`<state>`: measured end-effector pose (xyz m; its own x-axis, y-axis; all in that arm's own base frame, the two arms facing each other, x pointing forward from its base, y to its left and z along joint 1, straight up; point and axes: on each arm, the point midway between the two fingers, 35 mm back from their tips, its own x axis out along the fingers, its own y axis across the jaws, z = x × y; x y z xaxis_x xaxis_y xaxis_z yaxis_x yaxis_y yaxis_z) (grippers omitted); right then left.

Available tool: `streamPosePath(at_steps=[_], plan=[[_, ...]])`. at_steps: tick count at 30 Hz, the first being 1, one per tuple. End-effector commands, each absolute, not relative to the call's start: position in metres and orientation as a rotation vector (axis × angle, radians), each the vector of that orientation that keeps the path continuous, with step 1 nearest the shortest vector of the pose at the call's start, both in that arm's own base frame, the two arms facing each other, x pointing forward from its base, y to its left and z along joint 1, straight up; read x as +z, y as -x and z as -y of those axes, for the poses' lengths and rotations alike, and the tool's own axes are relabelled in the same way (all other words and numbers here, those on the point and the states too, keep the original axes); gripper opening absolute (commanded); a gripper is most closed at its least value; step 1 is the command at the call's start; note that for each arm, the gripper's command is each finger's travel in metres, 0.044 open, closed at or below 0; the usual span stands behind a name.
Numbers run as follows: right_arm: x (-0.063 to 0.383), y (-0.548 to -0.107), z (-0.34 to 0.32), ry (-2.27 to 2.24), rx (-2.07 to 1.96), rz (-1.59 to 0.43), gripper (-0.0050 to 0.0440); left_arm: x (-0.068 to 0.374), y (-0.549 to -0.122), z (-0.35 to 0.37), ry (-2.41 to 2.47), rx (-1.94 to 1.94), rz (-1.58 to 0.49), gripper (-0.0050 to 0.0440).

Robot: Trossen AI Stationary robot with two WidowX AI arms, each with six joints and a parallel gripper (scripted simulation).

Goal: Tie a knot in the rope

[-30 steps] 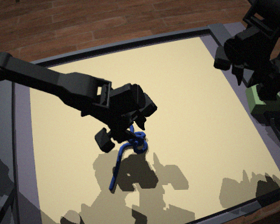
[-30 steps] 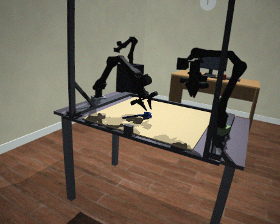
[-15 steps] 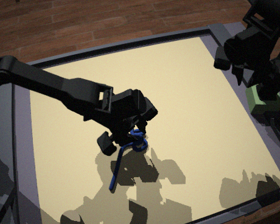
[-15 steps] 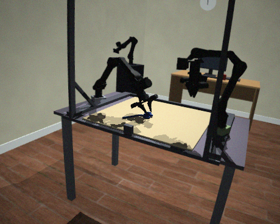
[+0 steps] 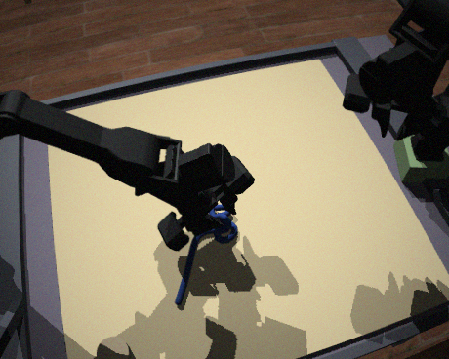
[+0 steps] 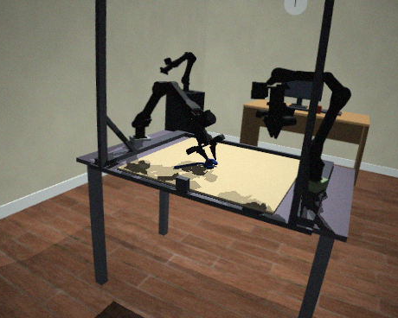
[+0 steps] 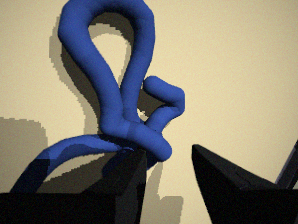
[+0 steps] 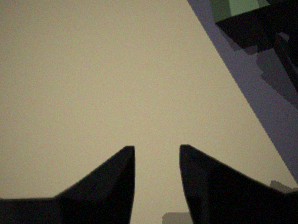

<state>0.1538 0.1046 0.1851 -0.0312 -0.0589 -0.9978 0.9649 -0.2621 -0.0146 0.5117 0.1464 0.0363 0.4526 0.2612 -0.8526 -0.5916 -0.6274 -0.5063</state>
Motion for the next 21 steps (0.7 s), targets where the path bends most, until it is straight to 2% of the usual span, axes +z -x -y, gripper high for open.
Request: streamPosePath(at_steps=[1, 21], plan=[[0.1883, -0.1541, -0.1041, -1.353, -1.437, -1.036, 0.0100, 0.0354, -0.5120, -0.1464, 1.867, 1.274, -0.278, 0.0140], [0.1883, -0.1541, -0.1041, -1.353, -1.437, -1.036, 0.0100, 0.0278, -0.5120, -0.1464, 1.867, 1.274, -0.278, 0.0140]])
